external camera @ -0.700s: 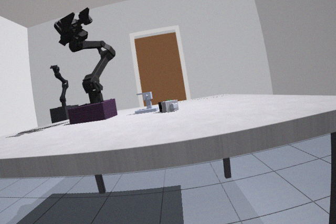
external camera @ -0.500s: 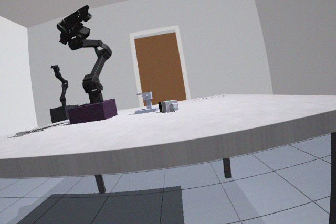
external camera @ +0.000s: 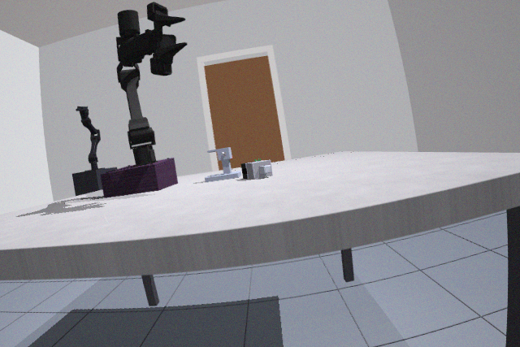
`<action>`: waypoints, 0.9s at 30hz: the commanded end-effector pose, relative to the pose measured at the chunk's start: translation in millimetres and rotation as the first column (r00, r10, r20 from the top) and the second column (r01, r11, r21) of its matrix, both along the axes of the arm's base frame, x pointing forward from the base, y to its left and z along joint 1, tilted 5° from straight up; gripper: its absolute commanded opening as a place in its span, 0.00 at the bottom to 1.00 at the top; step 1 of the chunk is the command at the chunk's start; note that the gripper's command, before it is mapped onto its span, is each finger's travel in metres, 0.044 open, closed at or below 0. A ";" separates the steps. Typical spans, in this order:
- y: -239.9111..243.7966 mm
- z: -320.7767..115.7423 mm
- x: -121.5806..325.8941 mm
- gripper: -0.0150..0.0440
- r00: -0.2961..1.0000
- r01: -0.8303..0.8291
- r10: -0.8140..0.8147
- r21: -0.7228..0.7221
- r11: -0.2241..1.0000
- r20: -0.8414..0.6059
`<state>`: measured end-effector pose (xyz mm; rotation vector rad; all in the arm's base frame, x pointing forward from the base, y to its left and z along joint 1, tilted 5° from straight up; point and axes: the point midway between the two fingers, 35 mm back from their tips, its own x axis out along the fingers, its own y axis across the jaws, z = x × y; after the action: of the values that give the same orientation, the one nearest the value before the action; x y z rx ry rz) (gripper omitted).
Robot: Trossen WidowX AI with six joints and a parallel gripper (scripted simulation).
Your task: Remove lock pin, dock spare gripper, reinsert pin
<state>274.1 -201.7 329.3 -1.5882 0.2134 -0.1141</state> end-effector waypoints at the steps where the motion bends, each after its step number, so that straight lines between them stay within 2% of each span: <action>1: 26.5 -29.1 37.1 0.76 0.991 -0.057 0.077 0.179 0.982 -0.108; 8: 110.2 -94.5 87.2 0.76 0.886 -0.075 0.258 0.431 0.899 -0.384; 14: 196.8 -147.8 91.3 0.76 0.679 -0.018 0.373 0.493 0.870 -0.633; 20: 276.0 -190.3 60.3 0.76 0.391 0.013 0.371 0.408 0.913 -0.842; 27: 340.4 -218.0 -1.0 0.76 0.080 -0.082 0.174 0.168 0.982 -0.981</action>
<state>295.2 121.7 117.4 -1.2343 1.0669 1.1720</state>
